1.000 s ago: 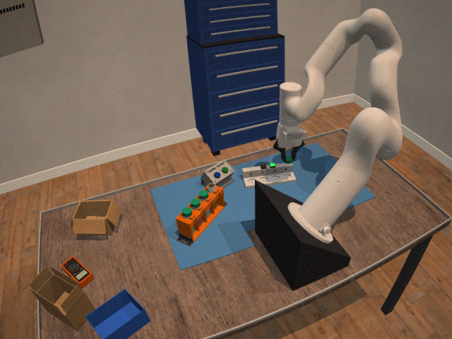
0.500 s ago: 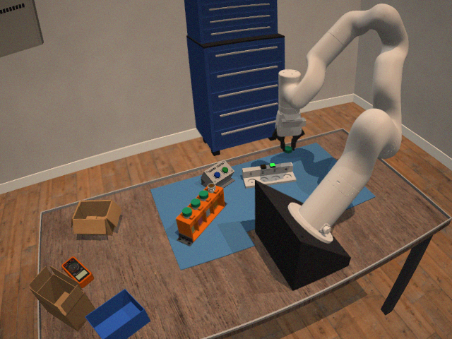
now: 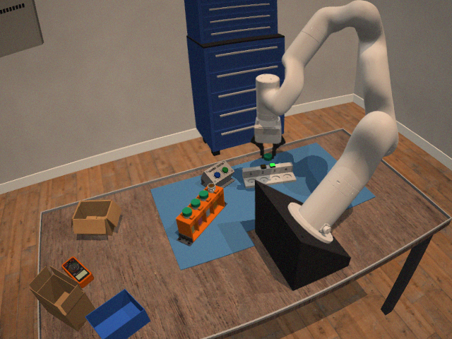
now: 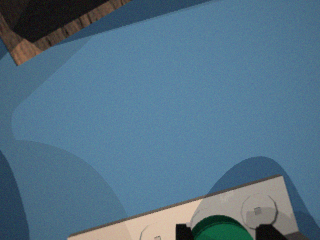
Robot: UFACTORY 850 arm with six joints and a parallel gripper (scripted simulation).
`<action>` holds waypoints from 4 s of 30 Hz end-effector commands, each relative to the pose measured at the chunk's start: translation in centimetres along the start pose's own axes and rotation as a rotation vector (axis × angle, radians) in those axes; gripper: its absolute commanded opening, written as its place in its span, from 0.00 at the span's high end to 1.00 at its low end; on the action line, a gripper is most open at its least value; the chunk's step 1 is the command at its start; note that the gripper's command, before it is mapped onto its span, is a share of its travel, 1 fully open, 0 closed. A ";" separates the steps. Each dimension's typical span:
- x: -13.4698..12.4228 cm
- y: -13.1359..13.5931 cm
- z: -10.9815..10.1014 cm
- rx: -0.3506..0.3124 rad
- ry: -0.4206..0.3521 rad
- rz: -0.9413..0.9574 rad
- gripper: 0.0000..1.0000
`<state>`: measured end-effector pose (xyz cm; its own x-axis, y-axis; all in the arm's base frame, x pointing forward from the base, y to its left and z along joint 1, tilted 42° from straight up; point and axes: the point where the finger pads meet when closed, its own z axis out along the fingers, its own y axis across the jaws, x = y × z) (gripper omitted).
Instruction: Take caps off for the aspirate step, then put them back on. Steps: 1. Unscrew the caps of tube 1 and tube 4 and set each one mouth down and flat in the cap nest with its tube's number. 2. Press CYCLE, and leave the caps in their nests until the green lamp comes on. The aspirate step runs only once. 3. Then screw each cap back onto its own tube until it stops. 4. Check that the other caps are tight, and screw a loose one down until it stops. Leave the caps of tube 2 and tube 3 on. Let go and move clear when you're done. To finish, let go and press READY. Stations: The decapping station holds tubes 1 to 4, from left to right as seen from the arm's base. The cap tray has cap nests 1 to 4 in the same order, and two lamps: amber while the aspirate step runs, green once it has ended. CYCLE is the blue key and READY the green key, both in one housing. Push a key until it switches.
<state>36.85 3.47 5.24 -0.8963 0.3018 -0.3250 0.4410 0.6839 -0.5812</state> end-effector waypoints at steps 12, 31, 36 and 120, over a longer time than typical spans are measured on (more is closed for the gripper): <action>7.0 9.6 -0.1 -0.001 -0.002 0.003 1.00; 15.0 20.1 -0.1 -0.002 -0.002 0.003 1.00; 15.0 20.1 -0.1 -0.002 -0.002 0.003 1.00; 15.0 20.1 3.8 -0.001 -0.002 0.003 0.54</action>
<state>32.43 19.19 -14.10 -0.8952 0.3022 -0.3275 0.4430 0.6830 -0.5807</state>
